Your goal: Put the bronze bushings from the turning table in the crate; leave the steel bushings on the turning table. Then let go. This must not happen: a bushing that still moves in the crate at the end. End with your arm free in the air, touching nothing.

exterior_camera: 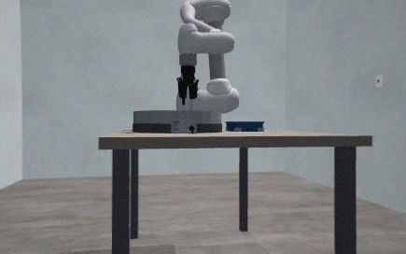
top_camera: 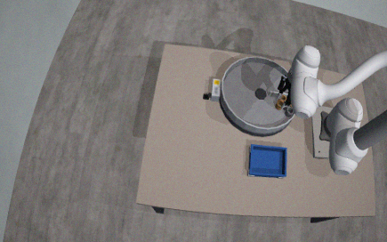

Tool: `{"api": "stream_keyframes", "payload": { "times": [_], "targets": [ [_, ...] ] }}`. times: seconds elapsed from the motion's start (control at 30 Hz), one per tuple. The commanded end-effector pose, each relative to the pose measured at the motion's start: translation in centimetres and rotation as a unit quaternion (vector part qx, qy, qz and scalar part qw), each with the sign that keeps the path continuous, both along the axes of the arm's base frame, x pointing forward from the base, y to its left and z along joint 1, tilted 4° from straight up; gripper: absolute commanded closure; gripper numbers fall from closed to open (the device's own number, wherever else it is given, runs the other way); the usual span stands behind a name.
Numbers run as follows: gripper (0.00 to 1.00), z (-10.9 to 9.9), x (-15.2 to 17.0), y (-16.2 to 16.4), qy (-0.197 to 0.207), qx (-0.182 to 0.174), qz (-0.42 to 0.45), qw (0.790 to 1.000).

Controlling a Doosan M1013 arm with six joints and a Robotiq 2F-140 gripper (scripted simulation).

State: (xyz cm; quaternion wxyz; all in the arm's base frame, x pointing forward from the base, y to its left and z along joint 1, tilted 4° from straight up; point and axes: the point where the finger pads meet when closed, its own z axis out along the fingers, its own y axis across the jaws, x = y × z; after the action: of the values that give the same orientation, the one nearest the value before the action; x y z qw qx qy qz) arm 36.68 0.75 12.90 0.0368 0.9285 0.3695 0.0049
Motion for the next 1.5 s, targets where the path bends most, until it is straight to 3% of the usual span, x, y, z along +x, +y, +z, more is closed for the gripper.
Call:
{"api": "stream_keyframes", "payload": {
  "times": [0.0, 1.47],
  "targets": [
    [0.72, -0.55, -0.36, -0.19, 0.004, -0.002, 0.001, 1.000],
    [0.72, -1.18, -0.34, -0.29, 0.004, -0.002, 0.001, 1.000]
  ]
}}
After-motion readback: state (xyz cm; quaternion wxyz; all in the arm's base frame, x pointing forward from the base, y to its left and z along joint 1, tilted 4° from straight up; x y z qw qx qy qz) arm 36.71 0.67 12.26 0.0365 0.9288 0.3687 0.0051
